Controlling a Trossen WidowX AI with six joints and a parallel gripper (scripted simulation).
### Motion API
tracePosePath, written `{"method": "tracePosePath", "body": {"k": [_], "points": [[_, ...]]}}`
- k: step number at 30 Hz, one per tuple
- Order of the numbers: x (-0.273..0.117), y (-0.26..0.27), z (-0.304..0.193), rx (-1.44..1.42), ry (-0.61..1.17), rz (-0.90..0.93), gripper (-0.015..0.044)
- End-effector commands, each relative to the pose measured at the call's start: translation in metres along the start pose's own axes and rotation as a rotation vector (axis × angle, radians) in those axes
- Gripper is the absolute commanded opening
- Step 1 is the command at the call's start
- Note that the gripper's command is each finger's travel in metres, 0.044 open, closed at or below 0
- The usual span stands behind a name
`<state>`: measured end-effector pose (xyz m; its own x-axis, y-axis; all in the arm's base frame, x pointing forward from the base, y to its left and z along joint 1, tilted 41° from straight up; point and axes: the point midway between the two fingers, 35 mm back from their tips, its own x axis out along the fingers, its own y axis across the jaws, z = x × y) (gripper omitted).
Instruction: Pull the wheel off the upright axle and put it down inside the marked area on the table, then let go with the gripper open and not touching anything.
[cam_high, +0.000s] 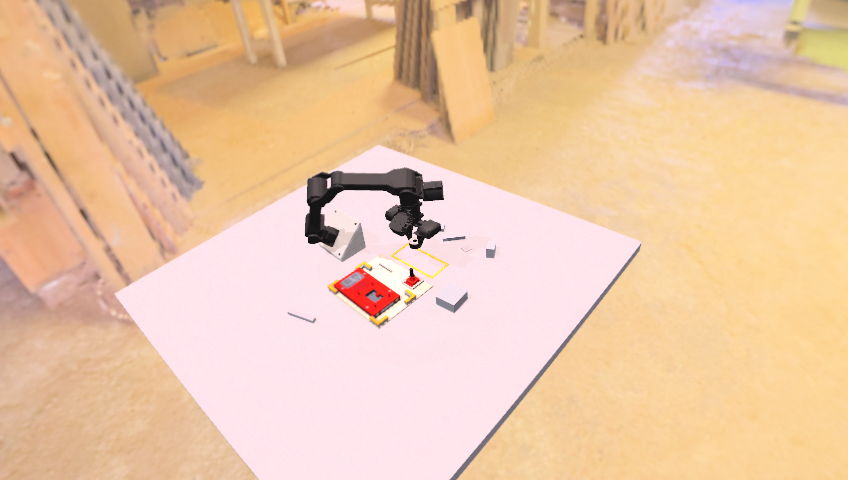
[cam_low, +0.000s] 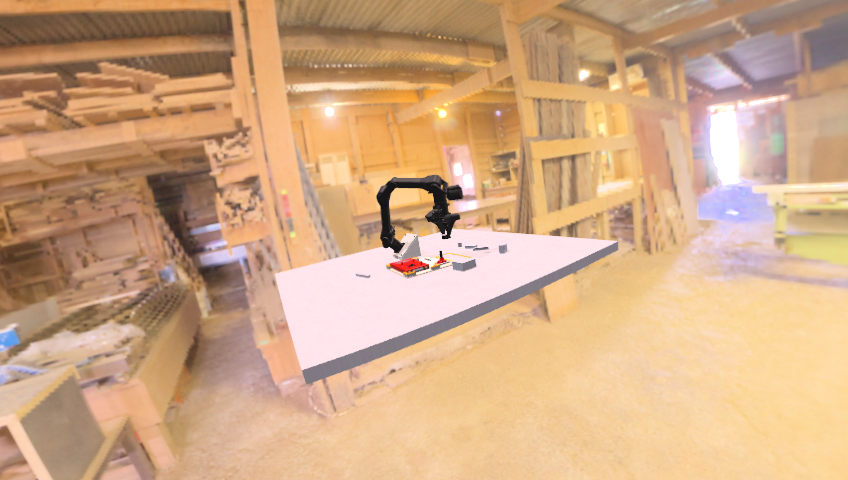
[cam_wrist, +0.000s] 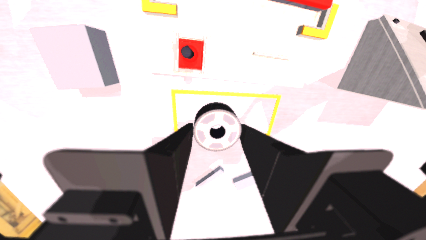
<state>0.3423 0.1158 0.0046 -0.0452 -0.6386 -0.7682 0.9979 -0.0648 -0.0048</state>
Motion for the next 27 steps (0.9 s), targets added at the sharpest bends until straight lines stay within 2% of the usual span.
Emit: {"method": "tracePosePath", "body": {"k": [1,12,27], "points": [[0.002,-0.015,-0.017,-0.001,-0.003,-0.011,0.0],[0.003,-0.029,-0.035,0.001,-0.004,-0.012,0.0],[0.044,-0.027,-0.036,0.001,-0.004,-0.011,0.0]]}}
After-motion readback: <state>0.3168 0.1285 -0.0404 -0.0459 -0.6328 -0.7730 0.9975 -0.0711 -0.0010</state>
